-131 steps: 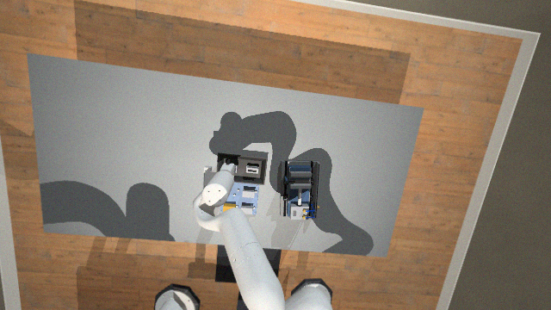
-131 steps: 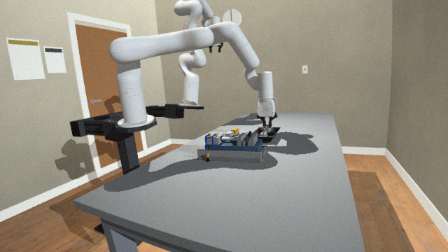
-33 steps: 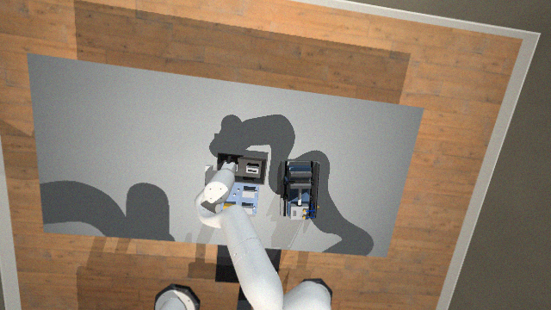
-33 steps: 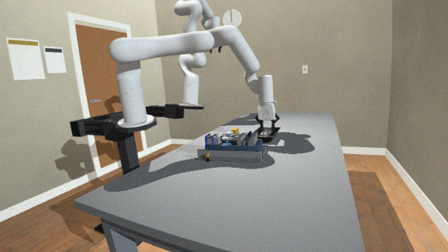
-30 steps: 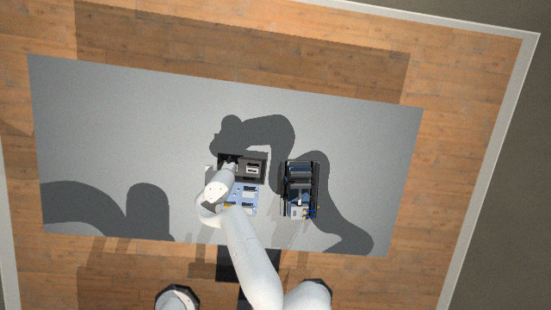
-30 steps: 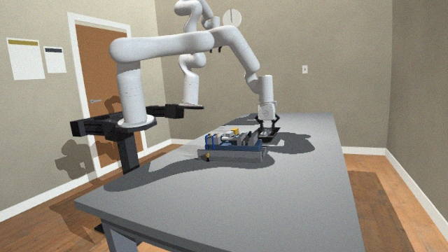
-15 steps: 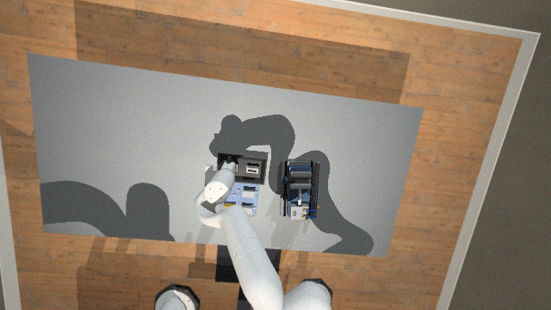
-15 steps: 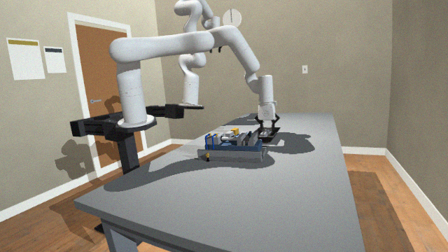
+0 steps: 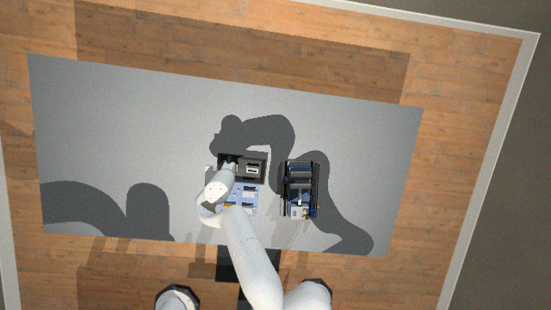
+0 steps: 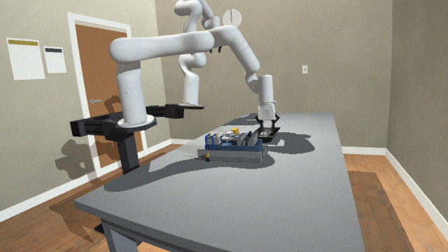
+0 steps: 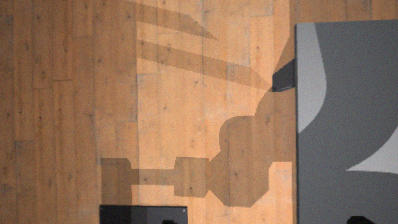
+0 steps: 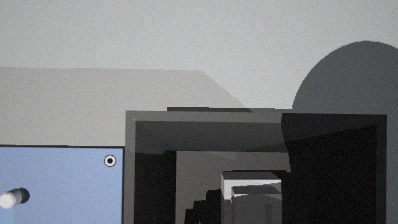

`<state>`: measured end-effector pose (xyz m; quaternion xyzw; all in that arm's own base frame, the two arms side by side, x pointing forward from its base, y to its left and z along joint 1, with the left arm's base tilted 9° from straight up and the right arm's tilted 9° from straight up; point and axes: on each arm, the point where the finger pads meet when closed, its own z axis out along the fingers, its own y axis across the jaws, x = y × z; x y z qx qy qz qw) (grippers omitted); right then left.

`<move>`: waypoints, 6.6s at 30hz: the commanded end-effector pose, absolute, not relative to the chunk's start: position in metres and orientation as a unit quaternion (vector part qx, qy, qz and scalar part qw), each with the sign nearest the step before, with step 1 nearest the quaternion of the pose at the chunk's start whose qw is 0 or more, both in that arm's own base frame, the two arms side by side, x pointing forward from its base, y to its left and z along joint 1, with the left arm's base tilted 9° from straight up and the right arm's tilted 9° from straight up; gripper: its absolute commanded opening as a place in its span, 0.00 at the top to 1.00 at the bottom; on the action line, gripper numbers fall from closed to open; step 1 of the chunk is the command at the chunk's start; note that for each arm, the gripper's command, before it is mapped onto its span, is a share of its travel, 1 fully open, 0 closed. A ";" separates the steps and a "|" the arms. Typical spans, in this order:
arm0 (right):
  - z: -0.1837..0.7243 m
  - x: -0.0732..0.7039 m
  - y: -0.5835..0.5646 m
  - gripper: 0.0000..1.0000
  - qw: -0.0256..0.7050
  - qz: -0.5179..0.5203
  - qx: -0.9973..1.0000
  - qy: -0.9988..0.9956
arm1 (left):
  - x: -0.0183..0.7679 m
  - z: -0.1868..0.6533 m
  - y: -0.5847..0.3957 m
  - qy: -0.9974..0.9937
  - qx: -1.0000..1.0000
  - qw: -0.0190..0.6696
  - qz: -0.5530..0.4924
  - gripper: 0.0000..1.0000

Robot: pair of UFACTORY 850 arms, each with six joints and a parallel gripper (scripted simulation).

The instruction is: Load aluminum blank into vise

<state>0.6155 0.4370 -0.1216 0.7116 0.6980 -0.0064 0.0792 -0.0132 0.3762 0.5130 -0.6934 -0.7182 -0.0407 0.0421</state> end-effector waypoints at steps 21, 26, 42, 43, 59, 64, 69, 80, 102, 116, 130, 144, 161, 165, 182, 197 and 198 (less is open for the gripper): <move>-0.046 0.609 0.447 0.31 0.079 -0.005 0.712 0.698 | -0.013 0.514 0.377 -0.718 -0.693 0.043 -0.041 0.00; -0.016 0.606 0.451 0.31 0.079 -0.005 0.712 0.698 | -0.013 0.514 0.377 -0.718 -0.693 0.043 -0.041 0.00; 0.023 0.602 0.456 0.31 0.079 -0.005 0.712 0.698 | -0.013 0.514 0.377 -0.718 -0.693 0.043 -0.041 0.00; 0.023 0.602 0.456 0.31 0.079 -0.005 0.712 0.698 | -0.013 0.514 0.377 -0.718 -0.693 0.043 -0.041 0.00; 0.023 0.602 0.456 1.00 0.079 -0.005 0.712 0.698 | -0.013 0.514 0.377 -0.718 -0.693 0.043 -0.041 0.00; 0.023 0.602 0.456 1.00 0.079 -0.005 0.712 0.698 | -0.013 0.514 0.377 -0.718 -0.693 0.043 -0.041 0.00; 0.023 0.602 0.456 1.00 0.079 -0.005 0.712 0.698 | -0.013 0.514 0.377 -0.718 -0.693 0.043 -0.041 0.00; 0.023 0.602 0.456 1.00 0.079 -0.005 0.712 0.698 | -0.013 0.514 0.377 -0.718 -0.693 0.043 -0.041 0.00; 0.020 0.574 0.447 1.00 0.084 -0.026 0.519 0.850 | -0.013 0.514 0.377 -0.718 -0.693 0.043 -0.041 0.00; 0.018 0.547 0.438 1.00 0.081 -0.045 0.321 0.942 | -0.013 0.514 0.377 -0.718 -0.693 0.043 -0.041 0.00; 0.016 0.521 0.427 1.00 0.072 -0.061 0.125 0.988 | -0.013 0.514 0.377 -0.718 -0.693 0.043 -0.041 0.00; 0.014 0.489 0.414 1.00 0.057 -0.075 -0.102 0.990 | -0.013 0.514 0.377 -0.718 -0.693 0.043 -0.041 0.00; 0.012 0.450 0.396 1.00 0.034 -0.085 -0.355 0.931 | -0.013 0.514 0.377 -0.718 -0.693 0.043 -0.041 0.00; 0.012 0.445 0.394 1.00 0.031 -0.085 -0.384 0.919 | -0.013 0.514 0.377 -0.718 -0.693 0.043 -0.041 0.00; 0.011 0.403 0.373 1.00 0.006 -0.083 -0.608 0.789 | -0.013 0.514 0.377 -0.718 -0.693 0.043 -0.041 0.00; 0.011 0.383 0.362 0.31 -0.005 -0.079 -0.698 0.712 | -0.013 0.514 0.377 -0.718 -0.693 0.043 -0.041 0.00; 0.011 0.383 0.362 0.31 -0.005 -0.079 -0.698 0.712 | -0.013 0.514 0.377 -0.718 -0.693 0.043 -0.041 0.00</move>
